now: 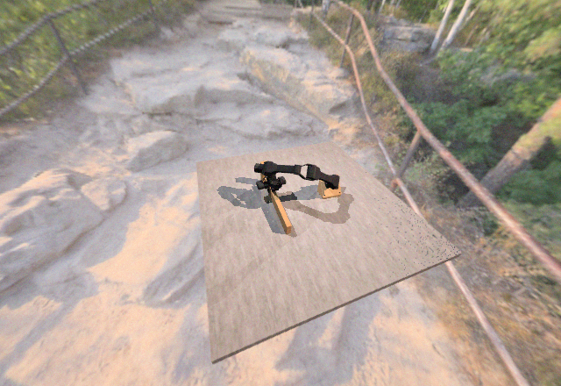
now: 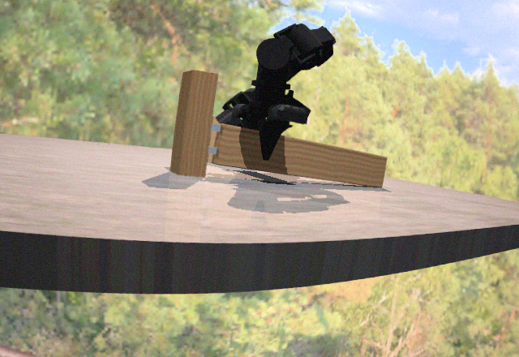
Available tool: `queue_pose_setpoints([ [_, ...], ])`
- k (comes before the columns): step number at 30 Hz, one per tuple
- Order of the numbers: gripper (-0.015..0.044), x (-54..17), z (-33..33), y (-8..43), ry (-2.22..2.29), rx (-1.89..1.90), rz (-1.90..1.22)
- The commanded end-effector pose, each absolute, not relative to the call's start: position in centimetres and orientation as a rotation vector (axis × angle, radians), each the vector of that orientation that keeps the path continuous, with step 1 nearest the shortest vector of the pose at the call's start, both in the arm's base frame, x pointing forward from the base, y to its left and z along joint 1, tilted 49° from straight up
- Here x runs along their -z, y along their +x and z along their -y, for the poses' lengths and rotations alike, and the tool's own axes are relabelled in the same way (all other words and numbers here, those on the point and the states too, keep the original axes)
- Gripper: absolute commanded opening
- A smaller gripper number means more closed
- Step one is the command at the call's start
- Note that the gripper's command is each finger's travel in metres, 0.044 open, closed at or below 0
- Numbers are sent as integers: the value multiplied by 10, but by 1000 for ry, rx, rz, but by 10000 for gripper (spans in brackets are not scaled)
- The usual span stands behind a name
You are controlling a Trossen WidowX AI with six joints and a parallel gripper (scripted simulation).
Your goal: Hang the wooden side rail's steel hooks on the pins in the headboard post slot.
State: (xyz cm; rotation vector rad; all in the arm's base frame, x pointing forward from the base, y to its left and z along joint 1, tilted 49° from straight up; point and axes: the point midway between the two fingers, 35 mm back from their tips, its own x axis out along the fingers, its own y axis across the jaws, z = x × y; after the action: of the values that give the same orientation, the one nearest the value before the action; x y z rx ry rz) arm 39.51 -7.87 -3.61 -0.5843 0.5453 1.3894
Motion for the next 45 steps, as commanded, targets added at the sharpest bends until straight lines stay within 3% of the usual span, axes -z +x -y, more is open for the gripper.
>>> queue_pose_setpoints([
  [1, 0, 36, 83, 396, -585, -1379, -545],
  [45, 0, 40, 85, 395, -586, -1379, -545],
])
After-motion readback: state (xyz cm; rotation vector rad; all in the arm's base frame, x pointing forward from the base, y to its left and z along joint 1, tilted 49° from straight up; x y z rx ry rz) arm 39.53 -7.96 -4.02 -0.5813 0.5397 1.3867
